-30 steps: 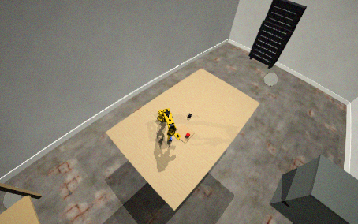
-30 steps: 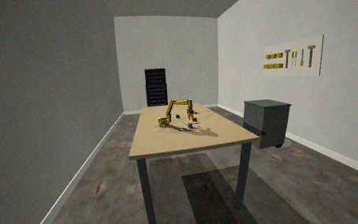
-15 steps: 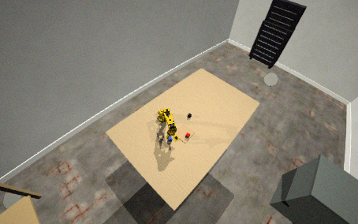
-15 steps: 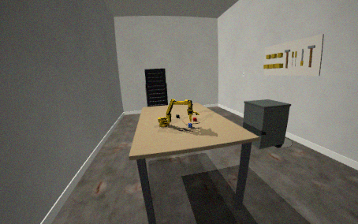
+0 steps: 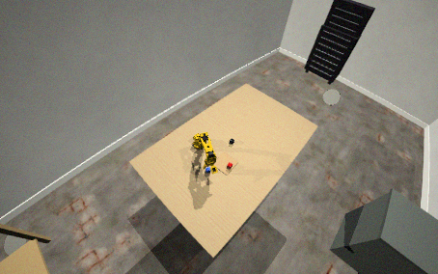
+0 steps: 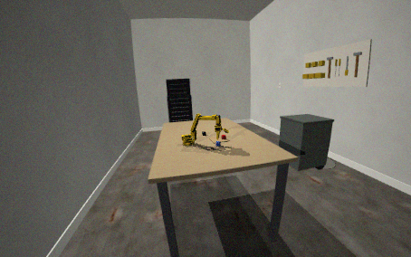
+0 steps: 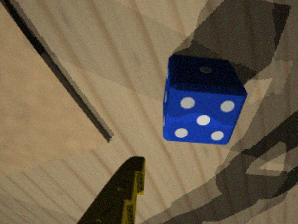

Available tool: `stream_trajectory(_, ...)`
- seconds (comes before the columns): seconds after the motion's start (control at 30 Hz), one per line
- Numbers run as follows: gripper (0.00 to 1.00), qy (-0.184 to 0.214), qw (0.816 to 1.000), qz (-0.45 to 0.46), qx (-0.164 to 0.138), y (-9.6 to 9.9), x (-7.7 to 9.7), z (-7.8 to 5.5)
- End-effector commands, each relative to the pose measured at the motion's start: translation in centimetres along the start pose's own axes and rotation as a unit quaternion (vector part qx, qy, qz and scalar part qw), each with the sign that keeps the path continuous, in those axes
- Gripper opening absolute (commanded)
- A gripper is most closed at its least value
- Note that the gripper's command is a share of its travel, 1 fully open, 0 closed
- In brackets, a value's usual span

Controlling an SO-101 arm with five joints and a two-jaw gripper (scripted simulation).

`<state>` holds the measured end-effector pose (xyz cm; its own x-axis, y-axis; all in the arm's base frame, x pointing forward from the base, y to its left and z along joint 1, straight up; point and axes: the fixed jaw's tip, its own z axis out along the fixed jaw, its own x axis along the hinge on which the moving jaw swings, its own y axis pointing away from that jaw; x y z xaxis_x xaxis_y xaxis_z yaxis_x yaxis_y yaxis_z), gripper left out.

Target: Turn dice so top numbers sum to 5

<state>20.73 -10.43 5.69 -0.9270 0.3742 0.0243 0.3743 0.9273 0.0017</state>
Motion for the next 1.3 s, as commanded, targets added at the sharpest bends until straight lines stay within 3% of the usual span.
stream_trajectory(0.0, 0.35, -0.031, 0.999, 0.013, 0.002, 0.2, -0.47, -1.09)
stream_trajectory(1.27, 0.35, -0.041, 0.999, 0.029, 0.002, 0.66, -0.53, -1.34)
